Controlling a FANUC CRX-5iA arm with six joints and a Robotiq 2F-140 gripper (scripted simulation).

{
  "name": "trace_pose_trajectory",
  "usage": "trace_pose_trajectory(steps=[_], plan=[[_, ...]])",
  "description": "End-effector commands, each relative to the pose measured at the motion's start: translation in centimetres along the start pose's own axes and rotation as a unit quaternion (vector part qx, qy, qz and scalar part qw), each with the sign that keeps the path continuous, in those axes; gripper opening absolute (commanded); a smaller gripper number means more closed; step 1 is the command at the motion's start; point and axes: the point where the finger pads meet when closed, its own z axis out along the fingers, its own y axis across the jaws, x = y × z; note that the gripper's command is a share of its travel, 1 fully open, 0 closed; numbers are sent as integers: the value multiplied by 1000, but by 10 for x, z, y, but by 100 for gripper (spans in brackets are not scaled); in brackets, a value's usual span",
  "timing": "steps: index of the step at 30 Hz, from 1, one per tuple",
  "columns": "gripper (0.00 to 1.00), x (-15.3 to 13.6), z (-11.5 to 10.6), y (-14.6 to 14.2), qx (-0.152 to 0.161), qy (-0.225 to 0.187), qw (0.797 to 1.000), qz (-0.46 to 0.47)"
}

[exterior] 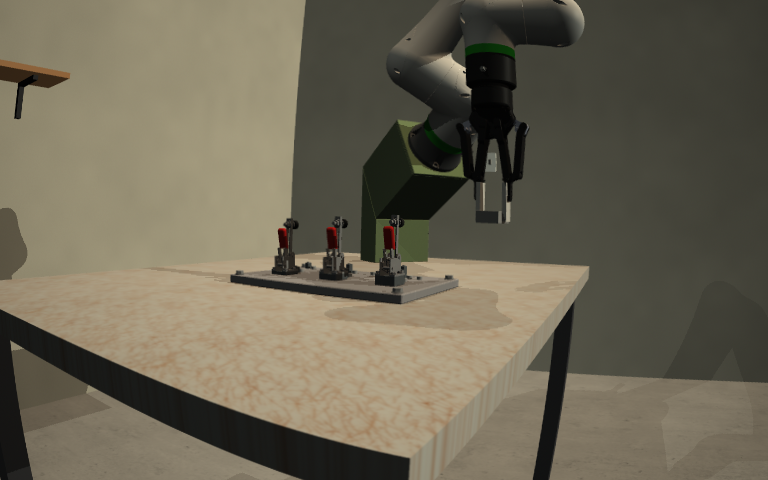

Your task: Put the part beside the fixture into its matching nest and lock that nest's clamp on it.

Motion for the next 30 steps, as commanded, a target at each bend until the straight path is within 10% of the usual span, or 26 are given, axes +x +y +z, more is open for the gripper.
trace_pose_trajectory(steps=[1, 30], plan=[[0, 1, 0, 0, 0, 0, 1000, 0], [0, 12, 18, 0, 0, 0, 1000, 0]])
